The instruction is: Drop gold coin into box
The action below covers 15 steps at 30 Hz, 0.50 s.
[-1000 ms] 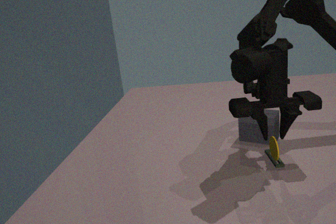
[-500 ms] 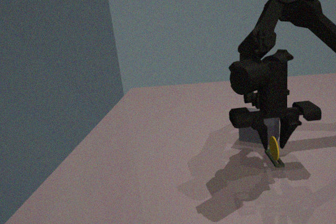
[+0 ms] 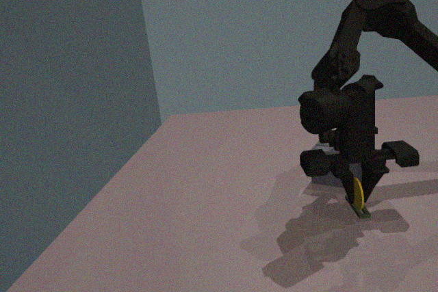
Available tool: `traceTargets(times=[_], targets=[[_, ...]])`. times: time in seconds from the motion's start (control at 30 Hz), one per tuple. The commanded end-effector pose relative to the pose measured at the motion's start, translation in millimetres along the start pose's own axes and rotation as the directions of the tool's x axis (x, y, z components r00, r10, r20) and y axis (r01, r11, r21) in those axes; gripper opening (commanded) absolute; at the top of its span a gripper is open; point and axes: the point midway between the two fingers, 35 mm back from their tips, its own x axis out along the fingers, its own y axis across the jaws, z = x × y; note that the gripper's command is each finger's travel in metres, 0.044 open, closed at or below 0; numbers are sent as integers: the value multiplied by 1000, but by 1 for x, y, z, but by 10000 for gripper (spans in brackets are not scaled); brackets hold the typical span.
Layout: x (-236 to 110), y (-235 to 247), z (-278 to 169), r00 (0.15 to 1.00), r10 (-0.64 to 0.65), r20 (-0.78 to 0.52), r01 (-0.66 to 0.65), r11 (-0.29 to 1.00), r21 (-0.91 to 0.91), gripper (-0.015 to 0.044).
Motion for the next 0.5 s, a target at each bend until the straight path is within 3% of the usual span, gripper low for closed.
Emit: traceTargets(times=[0.0,0.47], targets=[[1,0,0,1000,1,3,-1,1000,-4,3],[-10,2,0,1000,2,1,-2,1000,-4,0]])
